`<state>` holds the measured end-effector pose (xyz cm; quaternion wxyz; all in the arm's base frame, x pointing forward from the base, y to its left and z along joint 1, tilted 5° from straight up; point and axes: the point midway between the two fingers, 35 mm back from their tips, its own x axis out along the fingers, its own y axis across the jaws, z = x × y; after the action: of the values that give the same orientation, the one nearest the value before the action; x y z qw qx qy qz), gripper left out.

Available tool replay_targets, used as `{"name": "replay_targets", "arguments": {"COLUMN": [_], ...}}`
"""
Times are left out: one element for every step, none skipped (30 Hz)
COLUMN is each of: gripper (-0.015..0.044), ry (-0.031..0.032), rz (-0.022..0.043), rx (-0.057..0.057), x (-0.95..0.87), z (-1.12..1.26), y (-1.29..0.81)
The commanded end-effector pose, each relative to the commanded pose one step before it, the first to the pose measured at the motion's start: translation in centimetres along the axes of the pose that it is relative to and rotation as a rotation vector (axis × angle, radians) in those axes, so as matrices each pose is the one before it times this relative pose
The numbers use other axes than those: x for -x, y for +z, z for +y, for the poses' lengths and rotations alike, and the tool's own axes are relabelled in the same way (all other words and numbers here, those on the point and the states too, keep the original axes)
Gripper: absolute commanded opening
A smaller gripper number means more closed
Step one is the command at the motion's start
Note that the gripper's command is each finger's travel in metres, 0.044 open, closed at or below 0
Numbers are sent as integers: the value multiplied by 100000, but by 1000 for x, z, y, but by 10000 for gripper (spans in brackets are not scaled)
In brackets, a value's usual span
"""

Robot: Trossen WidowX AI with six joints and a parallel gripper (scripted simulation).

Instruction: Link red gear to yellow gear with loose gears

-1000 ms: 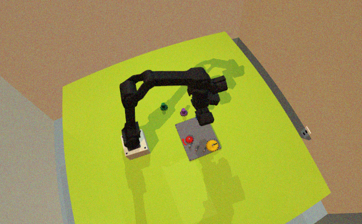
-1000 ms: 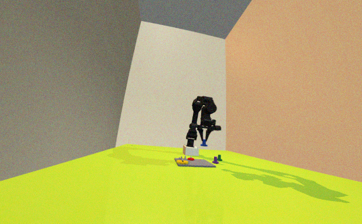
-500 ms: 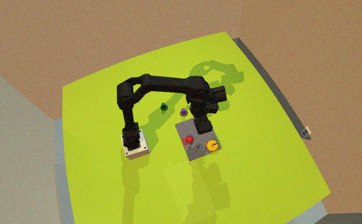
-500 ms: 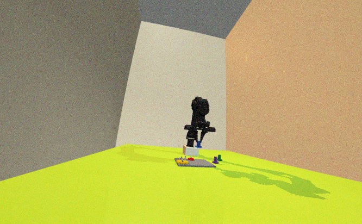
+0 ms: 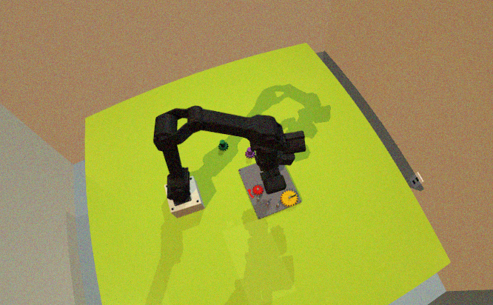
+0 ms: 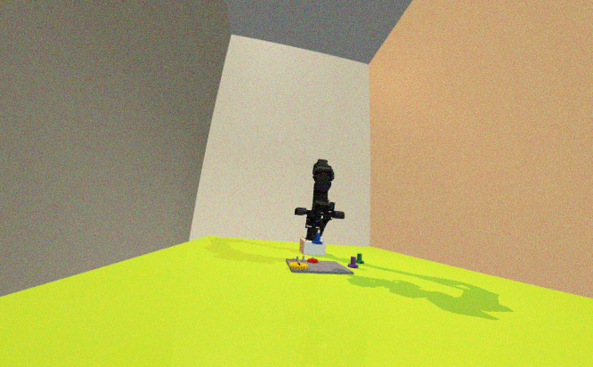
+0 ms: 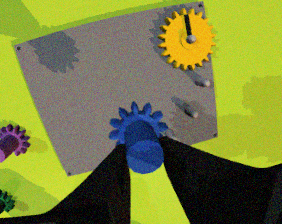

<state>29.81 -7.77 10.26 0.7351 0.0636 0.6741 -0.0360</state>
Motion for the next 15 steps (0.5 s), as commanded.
{"name": "replay_targets", "arguments": {"gripper": [0,0,0,0,0,0,0,0,0,0,0,0,0,0,0], "ry": [329,-7,-6,-6,-6,-6,-5,-5,-5,-5,-5,-4,-4,-4,-4], "rz": [-261,5,5,4,4,4,4,4,3,3,3,3,3,2,2], "rx": [311,1,1,1,1,1,1,1,1,1,1,1,1,1,1], "x": [-318,-83,-83,-83,-84,-84,-84,-84,-84,-84,-84,-84,-85,-85,-85], "z": [-593,-156,-155,-153,-151,-150,-148,-147,-145,-144,-142,-140,-139,-137,-136], "y": [-559,-141,-142,-144,-145,-146,-147,-148,-149,-150,-152,-153,-154,-155,-156]}}
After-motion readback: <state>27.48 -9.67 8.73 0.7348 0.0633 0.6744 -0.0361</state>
